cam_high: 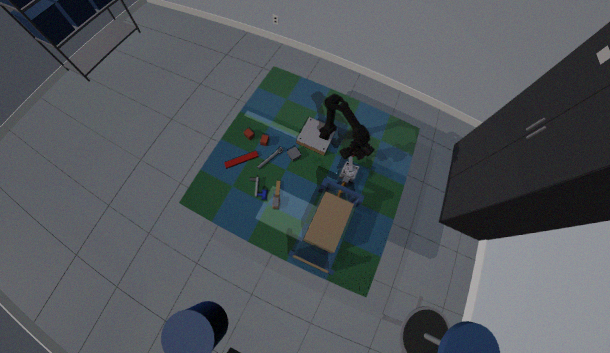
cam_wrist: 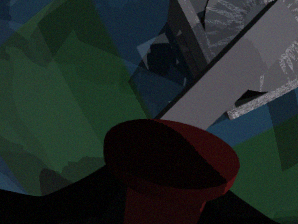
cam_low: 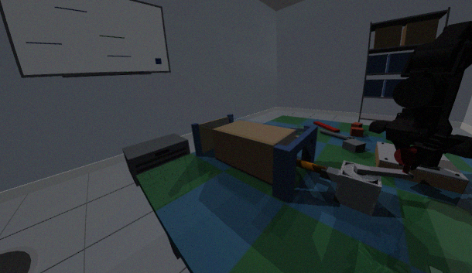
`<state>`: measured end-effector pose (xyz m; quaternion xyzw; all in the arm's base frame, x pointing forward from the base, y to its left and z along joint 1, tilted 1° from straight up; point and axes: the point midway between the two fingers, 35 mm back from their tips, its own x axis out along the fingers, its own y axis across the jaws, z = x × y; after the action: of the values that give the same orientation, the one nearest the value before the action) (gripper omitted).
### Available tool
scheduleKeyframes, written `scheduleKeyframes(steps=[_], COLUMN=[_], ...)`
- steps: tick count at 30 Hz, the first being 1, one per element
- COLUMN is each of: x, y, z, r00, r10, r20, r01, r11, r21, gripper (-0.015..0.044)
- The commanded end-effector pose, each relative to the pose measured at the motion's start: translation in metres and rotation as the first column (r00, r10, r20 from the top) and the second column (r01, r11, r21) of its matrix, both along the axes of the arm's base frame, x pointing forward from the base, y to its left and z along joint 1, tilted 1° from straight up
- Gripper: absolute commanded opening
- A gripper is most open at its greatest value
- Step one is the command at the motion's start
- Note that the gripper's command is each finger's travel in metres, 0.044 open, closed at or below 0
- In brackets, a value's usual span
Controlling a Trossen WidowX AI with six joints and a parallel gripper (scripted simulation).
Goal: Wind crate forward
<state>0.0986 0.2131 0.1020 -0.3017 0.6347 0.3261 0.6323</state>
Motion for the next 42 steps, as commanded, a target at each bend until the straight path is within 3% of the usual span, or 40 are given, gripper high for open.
scheduleKeyframes(steps=[1,42], x=[0.006,0.043], y=[-0.014,-0.053], z=[-0.002,-0.002], r00=[1.000,1.000], r10=[-0.012,-0.012], r20=[0.008,0.012], r01=[0.012,0.013], r11=[1.000,1.000], r21=[-0.025,-0.028], gripper=[0.0000,0.0000])
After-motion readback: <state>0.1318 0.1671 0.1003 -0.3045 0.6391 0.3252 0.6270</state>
